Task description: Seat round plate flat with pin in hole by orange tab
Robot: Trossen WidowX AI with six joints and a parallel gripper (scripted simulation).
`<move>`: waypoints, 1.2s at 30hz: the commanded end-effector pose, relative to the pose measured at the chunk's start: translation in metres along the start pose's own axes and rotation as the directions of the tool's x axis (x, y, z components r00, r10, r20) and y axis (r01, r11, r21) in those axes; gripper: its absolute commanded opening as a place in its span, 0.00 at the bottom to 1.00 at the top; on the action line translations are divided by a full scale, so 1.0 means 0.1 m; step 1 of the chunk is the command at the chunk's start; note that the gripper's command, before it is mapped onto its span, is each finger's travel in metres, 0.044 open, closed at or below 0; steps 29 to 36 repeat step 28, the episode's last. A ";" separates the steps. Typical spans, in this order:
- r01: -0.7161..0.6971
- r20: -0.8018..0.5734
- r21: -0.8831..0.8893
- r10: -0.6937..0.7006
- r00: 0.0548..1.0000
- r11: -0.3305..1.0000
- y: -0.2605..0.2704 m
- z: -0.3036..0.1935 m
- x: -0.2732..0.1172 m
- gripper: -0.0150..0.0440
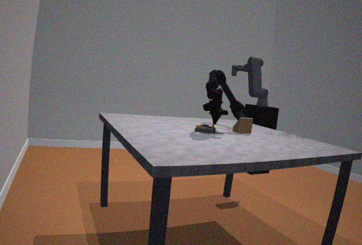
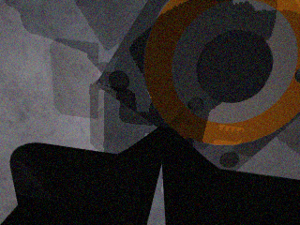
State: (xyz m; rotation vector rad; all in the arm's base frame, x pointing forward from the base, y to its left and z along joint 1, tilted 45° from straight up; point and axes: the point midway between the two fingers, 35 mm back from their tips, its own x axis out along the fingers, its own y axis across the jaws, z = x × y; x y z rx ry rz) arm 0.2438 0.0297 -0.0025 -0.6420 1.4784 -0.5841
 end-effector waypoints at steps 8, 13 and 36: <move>-0.010 0.007 0.010 0.009 1.000 1.000 0.01 0.00 -0.43 0.25; -0.003 0.010 0.000 0.003 1.000 1.000 0.01 0.01 -0.34 0.25; -0.003 0.010 0.000 0.003 1.000 1.000 0.01 0.01 -0.34 0.25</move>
